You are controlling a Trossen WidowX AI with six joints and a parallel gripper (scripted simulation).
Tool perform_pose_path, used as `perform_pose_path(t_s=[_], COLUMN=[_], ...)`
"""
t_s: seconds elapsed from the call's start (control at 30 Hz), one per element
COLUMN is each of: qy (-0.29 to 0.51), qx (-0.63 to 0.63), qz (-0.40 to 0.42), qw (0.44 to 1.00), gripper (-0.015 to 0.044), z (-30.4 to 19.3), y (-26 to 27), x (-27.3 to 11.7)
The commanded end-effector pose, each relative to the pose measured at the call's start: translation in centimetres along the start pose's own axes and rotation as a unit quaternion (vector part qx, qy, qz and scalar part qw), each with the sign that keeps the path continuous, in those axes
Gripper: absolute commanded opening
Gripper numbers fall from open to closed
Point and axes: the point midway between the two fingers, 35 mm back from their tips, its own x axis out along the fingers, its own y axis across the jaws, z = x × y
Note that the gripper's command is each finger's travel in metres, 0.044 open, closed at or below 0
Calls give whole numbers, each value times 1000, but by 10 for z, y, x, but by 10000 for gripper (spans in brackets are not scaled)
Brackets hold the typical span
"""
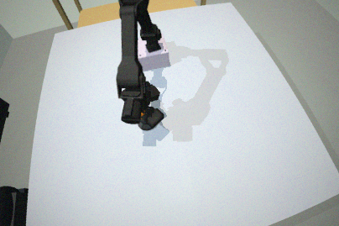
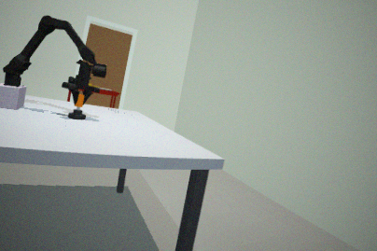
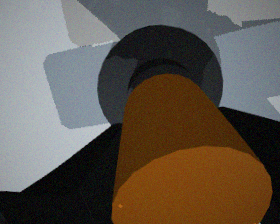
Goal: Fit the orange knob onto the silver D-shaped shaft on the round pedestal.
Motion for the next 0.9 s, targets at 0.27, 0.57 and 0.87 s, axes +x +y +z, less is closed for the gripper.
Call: perform_pose_path(t_s=[0.27, 0.57, 0.87], qy=[3, 3, 3], qx=[-3, -3, -3], qz=[-1, -1, 0], qw=[1000, 1000, 1000], gripper=[0, 0, 0], z=[-4, -5, -3], y=[-2, -3, -2], x=[2, 2, -2])
